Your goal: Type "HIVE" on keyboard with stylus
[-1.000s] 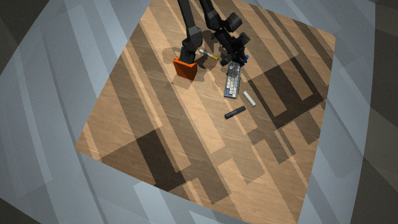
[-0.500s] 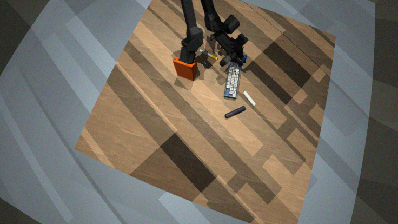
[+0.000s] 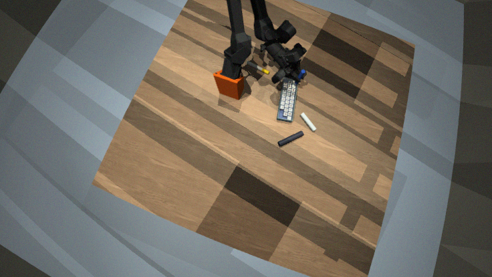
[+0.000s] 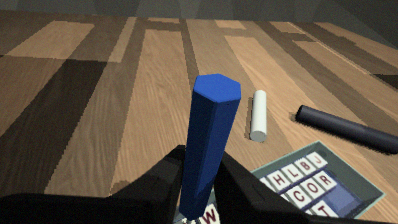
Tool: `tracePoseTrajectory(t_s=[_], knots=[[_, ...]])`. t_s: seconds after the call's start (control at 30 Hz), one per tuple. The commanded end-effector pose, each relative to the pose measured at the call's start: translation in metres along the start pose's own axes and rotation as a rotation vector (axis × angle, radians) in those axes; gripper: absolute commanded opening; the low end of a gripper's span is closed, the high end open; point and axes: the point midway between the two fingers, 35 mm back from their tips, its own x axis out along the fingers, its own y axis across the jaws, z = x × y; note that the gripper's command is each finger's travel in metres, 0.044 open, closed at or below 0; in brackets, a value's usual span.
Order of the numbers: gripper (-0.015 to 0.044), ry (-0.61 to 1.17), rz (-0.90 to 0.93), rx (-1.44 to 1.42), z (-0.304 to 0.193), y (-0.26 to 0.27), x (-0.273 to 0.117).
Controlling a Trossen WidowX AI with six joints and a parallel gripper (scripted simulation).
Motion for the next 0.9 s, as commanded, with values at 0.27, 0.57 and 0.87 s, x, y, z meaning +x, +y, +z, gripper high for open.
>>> tracePoseTrajectory(t_s=[0.27, 0.57, 0.87], knots=[[0.0081, -0.004, -0.002, 0.004, -0.0075, -0.0005, 0.0033], [0.0081, -0.004, -0.003, 0.005, -0.0111, -0.0006, 0.0047], [0.0081, -0.004, -0.003, 0.005, -0.0119, -0.0006, 0.0050]])
